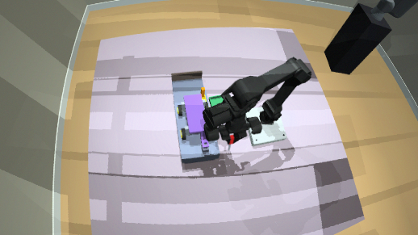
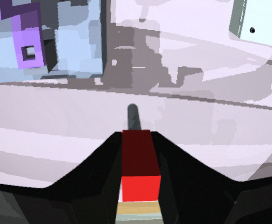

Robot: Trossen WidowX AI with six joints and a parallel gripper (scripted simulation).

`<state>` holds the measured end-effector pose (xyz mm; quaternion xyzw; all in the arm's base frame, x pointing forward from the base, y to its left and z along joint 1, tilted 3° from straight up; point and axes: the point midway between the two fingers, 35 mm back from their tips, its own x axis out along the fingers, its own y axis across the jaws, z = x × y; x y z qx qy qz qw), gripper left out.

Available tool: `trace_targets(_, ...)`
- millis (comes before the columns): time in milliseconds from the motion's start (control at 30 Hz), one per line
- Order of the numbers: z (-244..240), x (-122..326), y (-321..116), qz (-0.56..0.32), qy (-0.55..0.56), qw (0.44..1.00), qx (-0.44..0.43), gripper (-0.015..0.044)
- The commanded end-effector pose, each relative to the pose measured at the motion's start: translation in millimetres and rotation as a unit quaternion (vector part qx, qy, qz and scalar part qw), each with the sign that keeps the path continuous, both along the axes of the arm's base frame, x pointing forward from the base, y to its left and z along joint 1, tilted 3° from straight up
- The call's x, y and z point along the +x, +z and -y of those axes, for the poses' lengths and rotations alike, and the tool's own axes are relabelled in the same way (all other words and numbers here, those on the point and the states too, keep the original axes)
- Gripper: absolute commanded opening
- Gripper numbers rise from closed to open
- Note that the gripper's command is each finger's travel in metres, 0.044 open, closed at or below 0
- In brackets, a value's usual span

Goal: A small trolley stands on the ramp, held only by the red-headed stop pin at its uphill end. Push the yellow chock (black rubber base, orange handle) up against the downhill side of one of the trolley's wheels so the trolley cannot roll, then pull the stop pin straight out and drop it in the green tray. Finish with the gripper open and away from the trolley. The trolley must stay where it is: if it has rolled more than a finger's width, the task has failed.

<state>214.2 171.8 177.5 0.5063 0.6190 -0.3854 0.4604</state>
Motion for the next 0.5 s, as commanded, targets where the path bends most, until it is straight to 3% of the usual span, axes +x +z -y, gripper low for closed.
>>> trace_targets(0,9.2,0.0,-1.6,0.001,-0.001,1.000,-0.001,0.0000)
trace_targets(467,59.5,13.8,-11.4,0.002,-0.001,1.000,-0.003,0.0000)
